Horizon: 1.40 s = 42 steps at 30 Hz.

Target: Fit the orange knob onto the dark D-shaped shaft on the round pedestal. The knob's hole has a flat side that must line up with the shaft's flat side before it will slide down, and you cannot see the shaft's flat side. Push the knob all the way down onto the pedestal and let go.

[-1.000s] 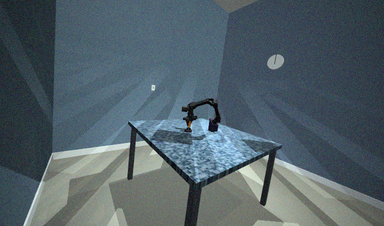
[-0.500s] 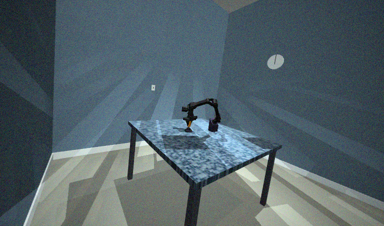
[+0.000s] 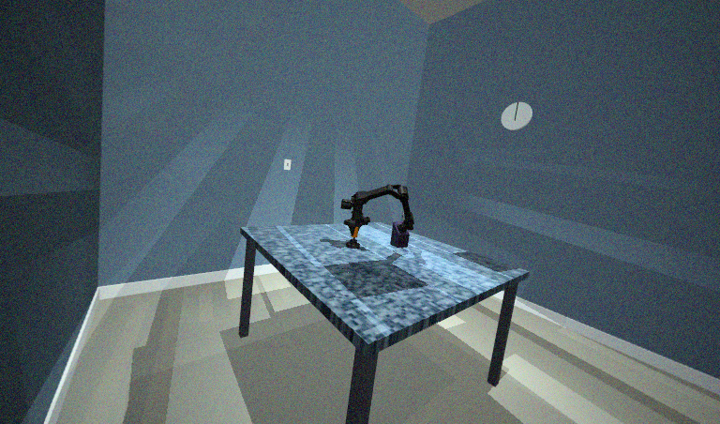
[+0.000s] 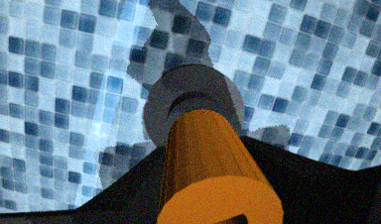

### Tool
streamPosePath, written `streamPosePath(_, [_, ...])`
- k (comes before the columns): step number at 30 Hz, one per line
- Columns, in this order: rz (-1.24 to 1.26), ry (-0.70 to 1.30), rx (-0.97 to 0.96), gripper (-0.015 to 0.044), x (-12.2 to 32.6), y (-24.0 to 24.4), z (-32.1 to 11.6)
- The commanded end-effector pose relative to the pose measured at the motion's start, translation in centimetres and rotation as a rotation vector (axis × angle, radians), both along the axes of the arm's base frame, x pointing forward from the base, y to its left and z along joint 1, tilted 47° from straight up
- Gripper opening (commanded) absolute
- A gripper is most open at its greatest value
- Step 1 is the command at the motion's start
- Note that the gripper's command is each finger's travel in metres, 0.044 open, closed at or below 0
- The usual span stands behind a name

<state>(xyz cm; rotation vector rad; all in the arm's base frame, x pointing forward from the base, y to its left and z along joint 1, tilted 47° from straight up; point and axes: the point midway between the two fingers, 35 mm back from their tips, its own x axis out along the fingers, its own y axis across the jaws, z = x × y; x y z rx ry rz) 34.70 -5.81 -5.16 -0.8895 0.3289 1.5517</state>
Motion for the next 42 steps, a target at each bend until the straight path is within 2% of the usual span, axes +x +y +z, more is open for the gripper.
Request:
streamPosePath(1, [0.074, -0.08, -0.005, 0.0, 0.03, -0.15, -0.04])
streamPosePath(36, [0.103, -0.109, -0.008, 0.0, 0.06, -0.12, 0.09])
streamPosePath(42, [0.22, -0.23, -0.017, 0.0, 0.04, -0.16, -0.03])
